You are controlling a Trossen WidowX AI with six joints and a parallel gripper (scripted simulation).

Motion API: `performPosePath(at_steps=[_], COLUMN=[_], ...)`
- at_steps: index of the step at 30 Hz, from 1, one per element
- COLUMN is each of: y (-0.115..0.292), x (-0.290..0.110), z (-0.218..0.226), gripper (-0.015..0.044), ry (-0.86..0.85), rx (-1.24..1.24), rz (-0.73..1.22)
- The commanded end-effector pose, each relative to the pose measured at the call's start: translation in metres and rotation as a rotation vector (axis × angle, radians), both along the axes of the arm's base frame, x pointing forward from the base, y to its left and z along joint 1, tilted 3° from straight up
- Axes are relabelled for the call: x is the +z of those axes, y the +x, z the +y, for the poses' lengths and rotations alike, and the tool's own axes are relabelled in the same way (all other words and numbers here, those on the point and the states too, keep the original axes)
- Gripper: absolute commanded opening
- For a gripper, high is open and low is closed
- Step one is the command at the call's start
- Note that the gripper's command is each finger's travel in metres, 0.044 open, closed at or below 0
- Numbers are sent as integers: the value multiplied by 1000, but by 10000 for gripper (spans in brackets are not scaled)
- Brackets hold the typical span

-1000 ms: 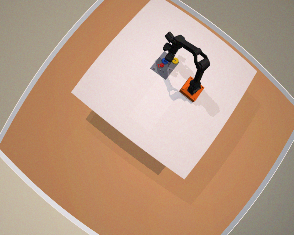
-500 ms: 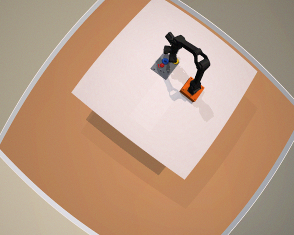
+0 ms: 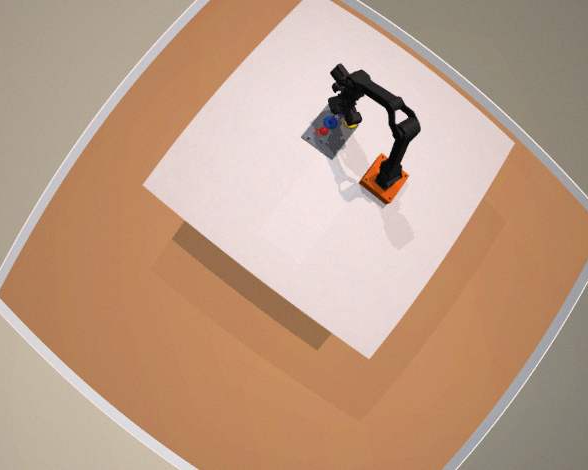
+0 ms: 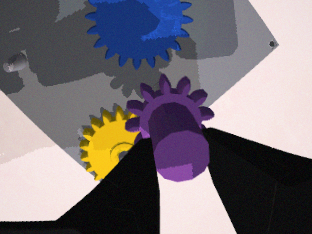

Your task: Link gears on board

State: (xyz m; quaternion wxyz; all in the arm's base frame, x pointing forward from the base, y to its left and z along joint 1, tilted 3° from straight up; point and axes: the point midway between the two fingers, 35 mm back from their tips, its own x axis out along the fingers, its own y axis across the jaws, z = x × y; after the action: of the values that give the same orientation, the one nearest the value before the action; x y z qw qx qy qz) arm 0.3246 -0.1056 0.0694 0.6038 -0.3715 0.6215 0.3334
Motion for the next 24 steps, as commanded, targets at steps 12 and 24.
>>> performPosePath(at_steps=[12, 24], y=[1, 1], x=[-5, -22], z=[-1, -2], gripper=[0, 0], ry=[-4, -5], rx=[211, 346], rz=[10, 19])
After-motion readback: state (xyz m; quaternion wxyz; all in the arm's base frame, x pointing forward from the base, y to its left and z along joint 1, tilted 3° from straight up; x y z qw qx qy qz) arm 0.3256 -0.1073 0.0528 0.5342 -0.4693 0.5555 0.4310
